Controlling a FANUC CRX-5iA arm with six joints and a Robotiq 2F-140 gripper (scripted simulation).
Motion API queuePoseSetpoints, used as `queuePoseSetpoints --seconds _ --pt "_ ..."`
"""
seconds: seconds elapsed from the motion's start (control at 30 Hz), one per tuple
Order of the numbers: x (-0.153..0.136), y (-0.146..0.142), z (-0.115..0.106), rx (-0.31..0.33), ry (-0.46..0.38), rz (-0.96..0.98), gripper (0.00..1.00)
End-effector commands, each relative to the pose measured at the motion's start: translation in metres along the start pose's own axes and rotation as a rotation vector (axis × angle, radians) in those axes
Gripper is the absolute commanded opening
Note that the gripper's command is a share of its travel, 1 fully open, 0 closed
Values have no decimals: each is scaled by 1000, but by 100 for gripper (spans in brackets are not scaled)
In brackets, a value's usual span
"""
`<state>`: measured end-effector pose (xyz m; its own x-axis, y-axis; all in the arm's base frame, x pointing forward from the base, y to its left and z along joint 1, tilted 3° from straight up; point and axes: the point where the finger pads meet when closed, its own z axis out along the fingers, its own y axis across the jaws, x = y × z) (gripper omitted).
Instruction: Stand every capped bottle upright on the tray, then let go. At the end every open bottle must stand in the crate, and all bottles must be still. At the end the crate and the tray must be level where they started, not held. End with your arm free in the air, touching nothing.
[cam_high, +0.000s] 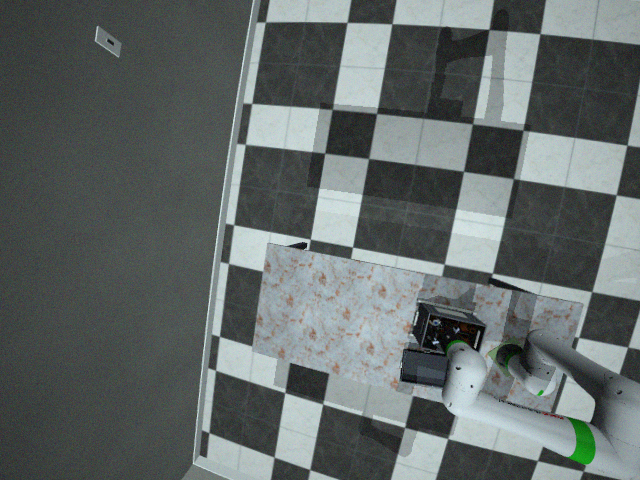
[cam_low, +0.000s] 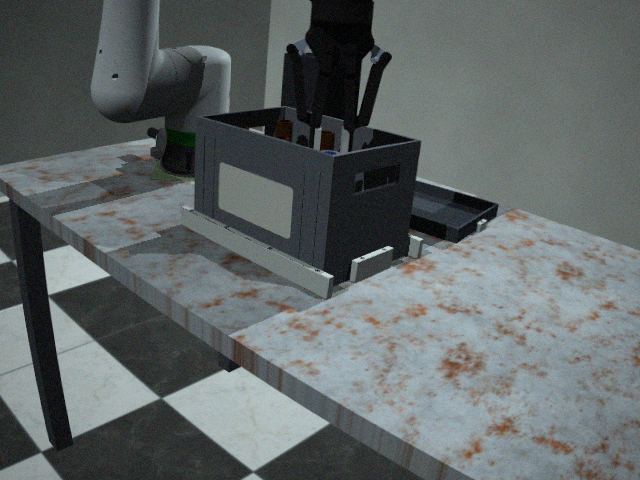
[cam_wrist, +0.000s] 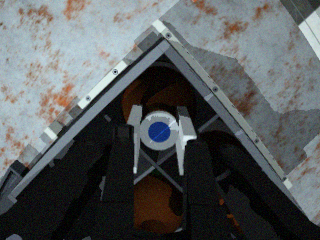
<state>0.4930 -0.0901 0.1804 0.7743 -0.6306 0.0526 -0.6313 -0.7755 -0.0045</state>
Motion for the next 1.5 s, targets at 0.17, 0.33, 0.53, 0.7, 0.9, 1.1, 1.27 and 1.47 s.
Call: queuePoseSetpoints --seconds 0.17,0.33,0.53,0.7,0.9,1.1,1.27,1.47 --pt "0 0 0 0 0 0 0" --pt "0 0 0 0 0 0 0" --pt "0 0 0 0 0 0 0" --pt "0 0 0 0 0 0 0" --pt "0 0 0 0 0 0 0" --pt "0 0 0 0 0 0 0" --pt "0 0 0 0 0 0 0" --pt "0 0 -14 0 0 0 0"
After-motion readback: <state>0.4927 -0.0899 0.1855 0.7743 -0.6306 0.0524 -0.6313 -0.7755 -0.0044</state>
